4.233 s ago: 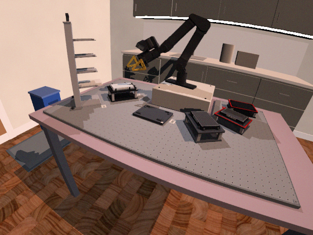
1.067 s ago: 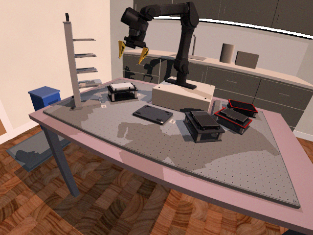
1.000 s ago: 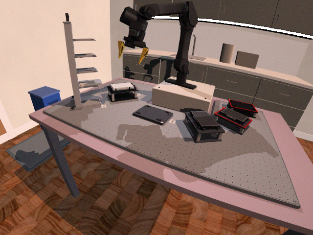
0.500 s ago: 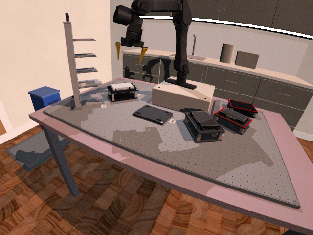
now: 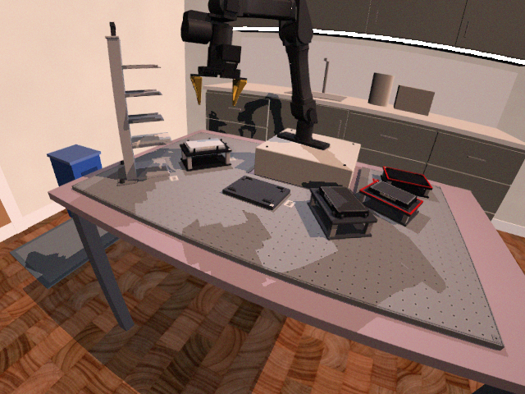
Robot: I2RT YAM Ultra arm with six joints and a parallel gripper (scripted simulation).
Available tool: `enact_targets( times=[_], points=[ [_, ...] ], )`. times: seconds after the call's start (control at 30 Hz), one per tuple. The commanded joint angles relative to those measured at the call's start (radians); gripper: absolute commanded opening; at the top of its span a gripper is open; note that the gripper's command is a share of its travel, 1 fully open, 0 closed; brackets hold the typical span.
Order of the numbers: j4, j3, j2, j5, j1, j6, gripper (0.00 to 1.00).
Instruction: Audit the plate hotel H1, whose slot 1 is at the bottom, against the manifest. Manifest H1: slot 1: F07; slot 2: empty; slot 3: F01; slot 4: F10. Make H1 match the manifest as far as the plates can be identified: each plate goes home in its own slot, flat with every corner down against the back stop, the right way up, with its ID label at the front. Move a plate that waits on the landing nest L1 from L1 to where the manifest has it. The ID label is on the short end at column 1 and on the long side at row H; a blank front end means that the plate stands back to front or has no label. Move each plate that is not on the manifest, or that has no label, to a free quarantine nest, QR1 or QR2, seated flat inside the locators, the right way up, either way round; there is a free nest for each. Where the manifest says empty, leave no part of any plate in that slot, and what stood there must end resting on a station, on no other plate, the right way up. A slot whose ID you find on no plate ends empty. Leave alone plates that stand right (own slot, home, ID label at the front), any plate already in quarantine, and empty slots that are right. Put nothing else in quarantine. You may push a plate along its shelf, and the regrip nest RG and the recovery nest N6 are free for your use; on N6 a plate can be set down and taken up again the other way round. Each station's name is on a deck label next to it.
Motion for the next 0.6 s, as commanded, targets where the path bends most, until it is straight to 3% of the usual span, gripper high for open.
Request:
enact_targets(
  times=[0.0, 0.33, 0.57],
  points=[
    [-0.075, 0.035, 0.014, 0.027, 0.01, -0.06, 1.0],
    [-0.061, 0.019, 0.012, 0.027, 0.01, -0.06, 1.0],
    [0.035, -0.087, 0.002, 0.027, 0.011, -0.059, 1.0]
  ],
)
